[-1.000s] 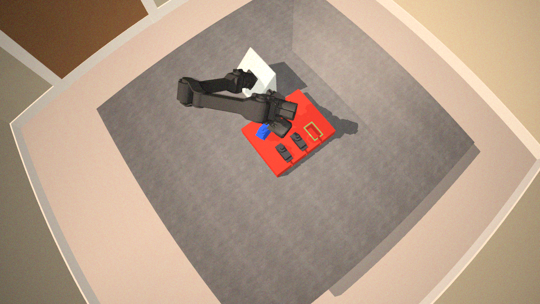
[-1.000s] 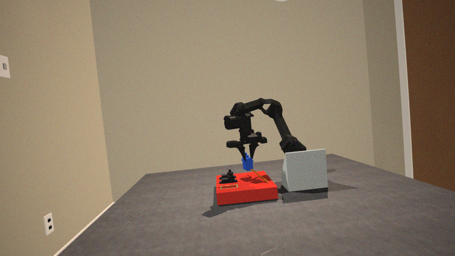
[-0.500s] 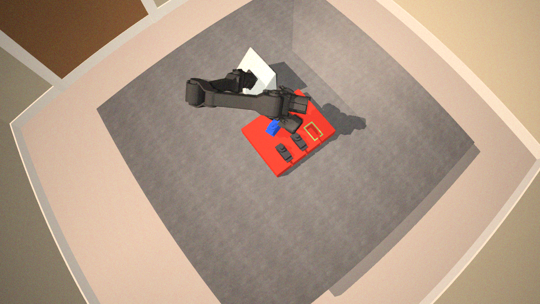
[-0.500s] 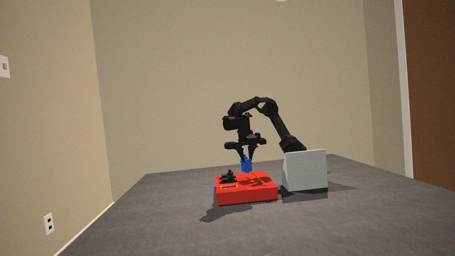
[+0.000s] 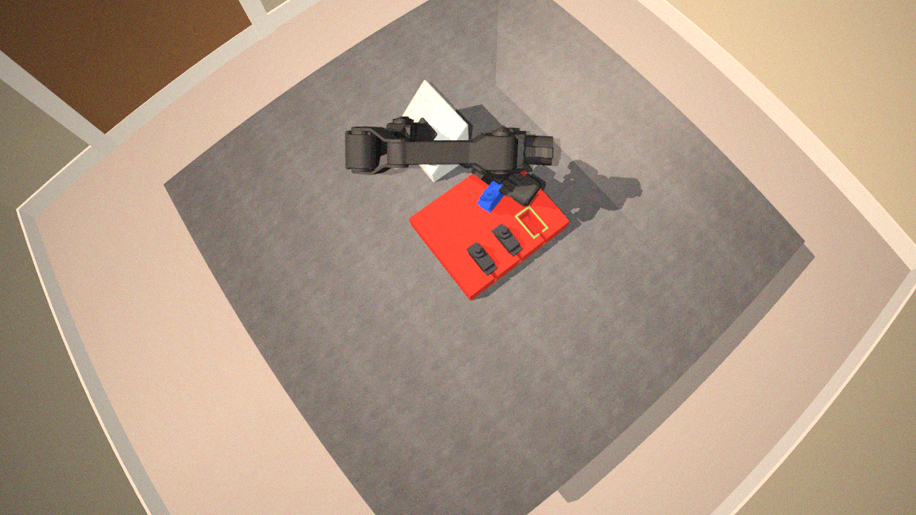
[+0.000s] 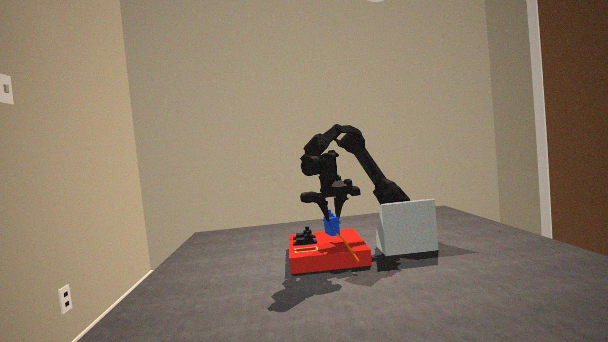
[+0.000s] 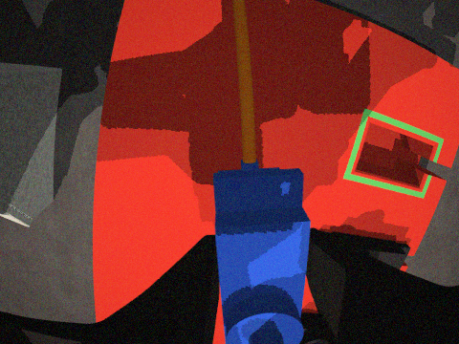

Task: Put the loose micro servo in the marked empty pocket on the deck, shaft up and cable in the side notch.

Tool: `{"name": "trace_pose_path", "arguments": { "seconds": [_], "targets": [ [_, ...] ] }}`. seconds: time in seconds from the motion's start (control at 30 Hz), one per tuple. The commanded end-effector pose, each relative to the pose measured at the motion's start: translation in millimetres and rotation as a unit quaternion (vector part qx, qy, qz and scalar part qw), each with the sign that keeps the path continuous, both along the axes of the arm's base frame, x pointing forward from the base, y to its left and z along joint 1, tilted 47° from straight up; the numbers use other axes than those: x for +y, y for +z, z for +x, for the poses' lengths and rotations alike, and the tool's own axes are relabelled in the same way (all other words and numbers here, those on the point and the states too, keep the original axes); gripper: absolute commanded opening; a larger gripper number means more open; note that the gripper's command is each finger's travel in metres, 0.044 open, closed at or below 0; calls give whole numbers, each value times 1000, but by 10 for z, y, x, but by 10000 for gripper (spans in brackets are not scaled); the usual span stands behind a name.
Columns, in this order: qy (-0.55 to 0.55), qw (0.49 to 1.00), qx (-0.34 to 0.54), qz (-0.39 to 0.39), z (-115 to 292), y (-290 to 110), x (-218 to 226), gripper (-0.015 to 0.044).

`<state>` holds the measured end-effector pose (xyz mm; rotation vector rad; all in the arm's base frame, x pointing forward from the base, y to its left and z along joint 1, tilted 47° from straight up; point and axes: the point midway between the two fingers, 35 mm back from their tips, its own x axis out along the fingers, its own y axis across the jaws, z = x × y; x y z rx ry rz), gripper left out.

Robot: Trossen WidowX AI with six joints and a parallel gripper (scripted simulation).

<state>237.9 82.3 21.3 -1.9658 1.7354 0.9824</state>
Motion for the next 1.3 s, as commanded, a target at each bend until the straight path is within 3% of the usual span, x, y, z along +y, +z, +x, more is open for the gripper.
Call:
{"name": "trace_pose_path", "arguments": {
  "seconds": [0.0, 0.3, 0.67, 1.27],
  "targets": [
    [-1, 1000, -5, 3, 3, -175, 192, 0],
    [-13, 1000, -17, 4, 1, -230, 245, 0],
    [-136, 980, -147, 7, 2, -230, 245, 0],
    [-337, 871, -358, 12, 2, -230, 244, 0]
  ]
}}
